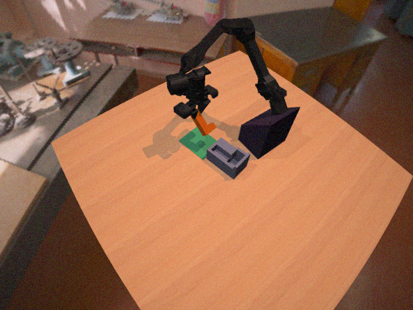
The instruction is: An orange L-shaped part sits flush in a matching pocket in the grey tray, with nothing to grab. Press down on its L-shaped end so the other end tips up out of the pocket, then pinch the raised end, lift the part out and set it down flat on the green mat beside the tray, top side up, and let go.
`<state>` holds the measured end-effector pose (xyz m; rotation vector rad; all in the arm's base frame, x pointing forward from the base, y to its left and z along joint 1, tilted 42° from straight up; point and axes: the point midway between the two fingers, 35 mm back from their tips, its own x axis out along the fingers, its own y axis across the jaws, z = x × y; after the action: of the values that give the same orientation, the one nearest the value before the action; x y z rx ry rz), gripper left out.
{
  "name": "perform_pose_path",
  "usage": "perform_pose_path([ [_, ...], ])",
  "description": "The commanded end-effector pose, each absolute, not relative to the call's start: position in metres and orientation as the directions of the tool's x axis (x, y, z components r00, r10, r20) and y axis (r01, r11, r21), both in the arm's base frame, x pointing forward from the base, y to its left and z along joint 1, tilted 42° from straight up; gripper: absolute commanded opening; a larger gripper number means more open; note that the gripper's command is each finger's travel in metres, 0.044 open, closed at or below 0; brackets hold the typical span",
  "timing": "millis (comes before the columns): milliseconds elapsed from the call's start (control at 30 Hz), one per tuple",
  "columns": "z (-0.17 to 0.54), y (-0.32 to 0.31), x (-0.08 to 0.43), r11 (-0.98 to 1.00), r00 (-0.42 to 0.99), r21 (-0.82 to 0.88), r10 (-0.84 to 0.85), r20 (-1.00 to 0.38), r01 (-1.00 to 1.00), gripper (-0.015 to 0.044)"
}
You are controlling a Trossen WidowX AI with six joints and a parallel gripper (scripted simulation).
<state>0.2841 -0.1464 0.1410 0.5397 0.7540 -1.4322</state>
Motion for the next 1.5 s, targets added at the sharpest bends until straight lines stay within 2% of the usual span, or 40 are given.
perform_pose_path([
  [0, 0.141, -0.150, 0.283, 0.087, -0.024, -0.113, -0.675, -0.737, 0.990, 0.0000],
  [1467, 0.091, -0.195, 0.282, 0.087, -0.024, -0.113, -0.677, -0.735, 0.990, 0.0000],
])
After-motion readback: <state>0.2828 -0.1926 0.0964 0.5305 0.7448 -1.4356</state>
